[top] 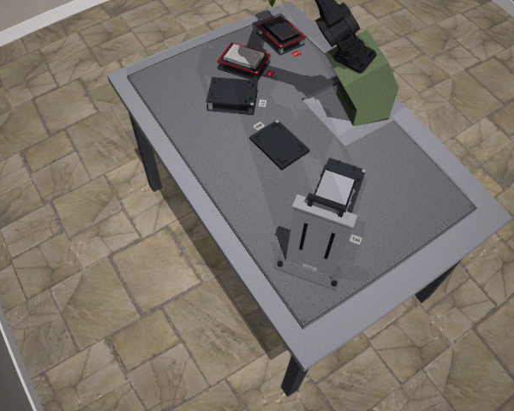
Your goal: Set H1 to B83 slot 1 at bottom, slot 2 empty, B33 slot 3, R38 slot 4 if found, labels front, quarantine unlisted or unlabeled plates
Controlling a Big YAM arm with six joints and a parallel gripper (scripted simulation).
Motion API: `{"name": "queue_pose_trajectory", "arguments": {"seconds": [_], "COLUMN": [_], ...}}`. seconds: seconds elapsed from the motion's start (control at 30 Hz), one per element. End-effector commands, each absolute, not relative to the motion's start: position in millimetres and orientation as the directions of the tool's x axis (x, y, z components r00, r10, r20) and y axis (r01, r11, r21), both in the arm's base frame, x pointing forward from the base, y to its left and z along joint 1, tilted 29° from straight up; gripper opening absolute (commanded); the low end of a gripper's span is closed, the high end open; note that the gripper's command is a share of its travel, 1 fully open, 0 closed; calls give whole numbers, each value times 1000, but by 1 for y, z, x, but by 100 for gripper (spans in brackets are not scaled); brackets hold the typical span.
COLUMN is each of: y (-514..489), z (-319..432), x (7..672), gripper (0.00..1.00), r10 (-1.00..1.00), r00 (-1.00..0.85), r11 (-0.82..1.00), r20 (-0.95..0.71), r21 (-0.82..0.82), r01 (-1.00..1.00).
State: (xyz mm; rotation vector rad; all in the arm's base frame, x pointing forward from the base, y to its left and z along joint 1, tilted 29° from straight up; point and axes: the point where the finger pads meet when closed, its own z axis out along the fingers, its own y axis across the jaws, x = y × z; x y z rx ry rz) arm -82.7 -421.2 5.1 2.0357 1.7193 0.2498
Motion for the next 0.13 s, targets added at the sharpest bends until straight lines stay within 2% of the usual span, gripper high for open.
{"name": "queue_pose_trajectory", "arguments": {"seconds": [0.0,0.1], "y": [-431,-431], "z": [14,14], "x": [-88,-88], "gripper": [100,100], "r10": [964,964], "r00": [193,193], "r11": [-94,-94], "r20": [-182,-182], "r21": [449,449], "r01": [889,889]}}
